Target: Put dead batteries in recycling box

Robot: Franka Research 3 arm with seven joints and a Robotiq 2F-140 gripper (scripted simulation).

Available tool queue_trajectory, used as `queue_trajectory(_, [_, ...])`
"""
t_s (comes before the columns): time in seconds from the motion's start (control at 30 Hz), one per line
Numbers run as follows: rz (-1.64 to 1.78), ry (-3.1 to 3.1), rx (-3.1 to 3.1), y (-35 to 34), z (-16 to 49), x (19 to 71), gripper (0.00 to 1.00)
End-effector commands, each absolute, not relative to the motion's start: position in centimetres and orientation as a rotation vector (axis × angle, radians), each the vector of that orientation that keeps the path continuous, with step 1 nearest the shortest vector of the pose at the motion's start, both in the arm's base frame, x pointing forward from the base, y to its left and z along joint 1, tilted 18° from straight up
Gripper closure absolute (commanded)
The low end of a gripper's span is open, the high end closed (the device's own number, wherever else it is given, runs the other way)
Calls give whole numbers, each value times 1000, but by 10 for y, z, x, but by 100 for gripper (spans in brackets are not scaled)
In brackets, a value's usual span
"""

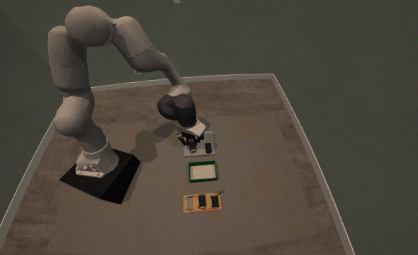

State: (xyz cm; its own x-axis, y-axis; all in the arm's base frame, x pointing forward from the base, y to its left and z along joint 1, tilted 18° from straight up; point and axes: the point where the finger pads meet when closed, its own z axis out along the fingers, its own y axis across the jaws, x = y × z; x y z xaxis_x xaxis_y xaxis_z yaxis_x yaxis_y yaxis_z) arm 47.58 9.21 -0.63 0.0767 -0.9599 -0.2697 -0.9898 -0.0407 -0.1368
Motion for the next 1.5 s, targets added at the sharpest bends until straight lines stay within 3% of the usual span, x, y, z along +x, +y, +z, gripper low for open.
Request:
queue_trajectory(0.0, [148,1956,-2069,89,5,476,84])
queue_trajectory(0.57, [148,1956,-2069,80,36,472,84])
queue_trajectory(0.87, [148,1956,-2069,61,102,463,84])
queue_trajectory(1.47, [162,2027,-2003,61,102,463,84])
